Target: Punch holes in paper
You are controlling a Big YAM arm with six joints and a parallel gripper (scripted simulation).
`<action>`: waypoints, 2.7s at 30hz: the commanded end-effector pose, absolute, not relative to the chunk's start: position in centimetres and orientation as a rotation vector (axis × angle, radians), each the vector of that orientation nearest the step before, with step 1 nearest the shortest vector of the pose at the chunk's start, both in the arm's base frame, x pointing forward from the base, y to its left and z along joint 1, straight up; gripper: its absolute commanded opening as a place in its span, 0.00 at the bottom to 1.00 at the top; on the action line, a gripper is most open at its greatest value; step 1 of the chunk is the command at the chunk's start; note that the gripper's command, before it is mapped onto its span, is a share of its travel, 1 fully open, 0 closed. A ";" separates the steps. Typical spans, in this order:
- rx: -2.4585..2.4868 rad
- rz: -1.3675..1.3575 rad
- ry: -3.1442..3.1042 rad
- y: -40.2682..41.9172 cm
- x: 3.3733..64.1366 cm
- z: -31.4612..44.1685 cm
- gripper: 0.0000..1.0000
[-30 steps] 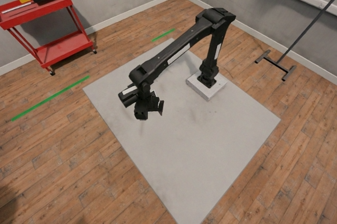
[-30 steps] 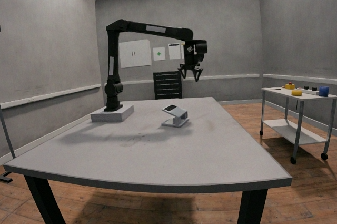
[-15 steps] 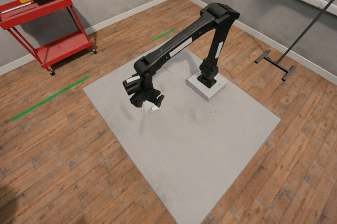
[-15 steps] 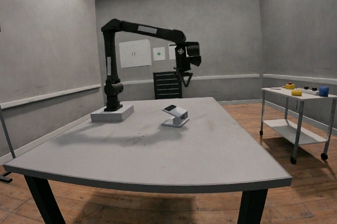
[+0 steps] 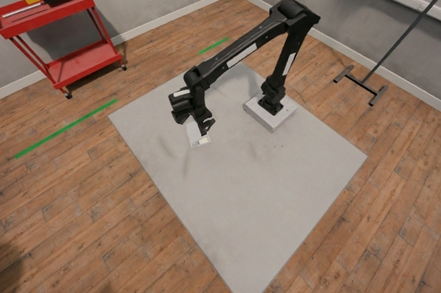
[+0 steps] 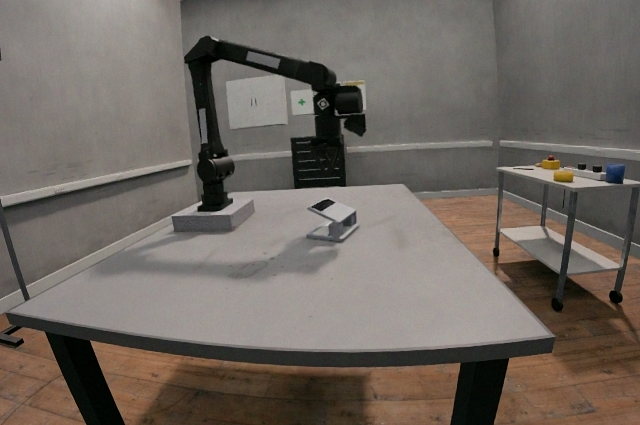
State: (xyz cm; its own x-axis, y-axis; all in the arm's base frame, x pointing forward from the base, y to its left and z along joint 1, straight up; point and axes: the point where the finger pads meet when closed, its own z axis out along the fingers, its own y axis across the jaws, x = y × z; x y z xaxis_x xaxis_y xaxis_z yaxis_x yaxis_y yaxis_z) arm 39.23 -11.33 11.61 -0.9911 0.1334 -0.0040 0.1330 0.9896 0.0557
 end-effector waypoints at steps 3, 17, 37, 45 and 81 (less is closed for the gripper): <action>0.520 0.021 3.050 -13.1 38.2 12.4 1.00; 0.658 -0.020 3.005 -14.0 38.2 12.8 1.00; 0.652 -0.018 3.010 -13.9 38.5 13.0 0.00; 0.655 -0.016 3.018 -13.9 38.2 12.7 0.00; 0.656 -0.016 3.021 -13.8 38.1 12.6 0.00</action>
State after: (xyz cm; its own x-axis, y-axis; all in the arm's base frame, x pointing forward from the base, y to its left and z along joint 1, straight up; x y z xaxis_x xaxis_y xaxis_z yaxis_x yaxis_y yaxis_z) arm 36.49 -13.52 10.86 -0.9123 0.4094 -0.0071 0.4094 0.9124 -0.0008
